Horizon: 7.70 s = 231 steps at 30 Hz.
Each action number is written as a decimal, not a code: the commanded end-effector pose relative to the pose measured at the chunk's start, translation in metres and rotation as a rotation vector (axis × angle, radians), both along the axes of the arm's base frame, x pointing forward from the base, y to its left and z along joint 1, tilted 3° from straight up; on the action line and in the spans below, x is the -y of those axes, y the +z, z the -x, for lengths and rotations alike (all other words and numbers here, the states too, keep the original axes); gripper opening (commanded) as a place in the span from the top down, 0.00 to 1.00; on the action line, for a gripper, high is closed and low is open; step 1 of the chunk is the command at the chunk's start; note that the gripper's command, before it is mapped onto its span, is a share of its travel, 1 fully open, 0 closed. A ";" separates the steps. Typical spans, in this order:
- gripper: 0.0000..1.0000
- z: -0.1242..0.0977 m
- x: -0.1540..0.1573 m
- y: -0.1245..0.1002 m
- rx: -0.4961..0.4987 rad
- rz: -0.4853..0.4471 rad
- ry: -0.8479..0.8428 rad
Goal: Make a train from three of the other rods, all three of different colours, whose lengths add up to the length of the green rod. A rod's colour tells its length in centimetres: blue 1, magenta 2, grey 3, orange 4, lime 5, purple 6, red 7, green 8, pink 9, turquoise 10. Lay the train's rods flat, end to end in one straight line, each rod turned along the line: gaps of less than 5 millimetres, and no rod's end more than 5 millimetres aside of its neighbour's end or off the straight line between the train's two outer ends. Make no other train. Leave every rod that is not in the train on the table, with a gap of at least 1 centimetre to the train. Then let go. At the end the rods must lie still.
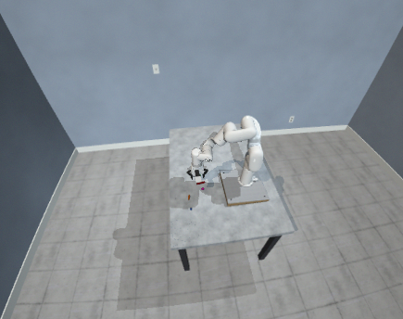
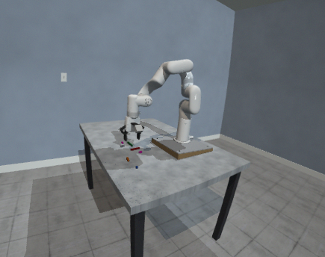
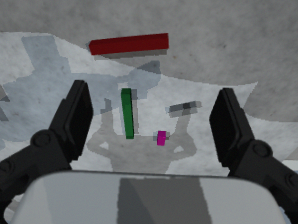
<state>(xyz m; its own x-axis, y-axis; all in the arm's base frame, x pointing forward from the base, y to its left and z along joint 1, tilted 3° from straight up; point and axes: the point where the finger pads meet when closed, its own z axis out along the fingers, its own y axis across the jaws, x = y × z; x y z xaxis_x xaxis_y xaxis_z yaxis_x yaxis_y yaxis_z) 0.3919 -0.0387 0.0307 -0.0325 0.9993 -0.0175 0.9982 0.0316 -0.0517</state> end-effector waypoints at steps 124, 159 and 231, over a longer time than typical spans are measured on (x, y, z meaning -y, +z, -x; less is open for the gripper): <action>0.00 -0.003 0.039 0.002 -0.012 -0.038 0.784; 0.00 -0.003 0.039 0.002 -0.012 -0.038 0.784; 0.00 -0.034 -0.026 -0.001 -0.038 -0.100 2.047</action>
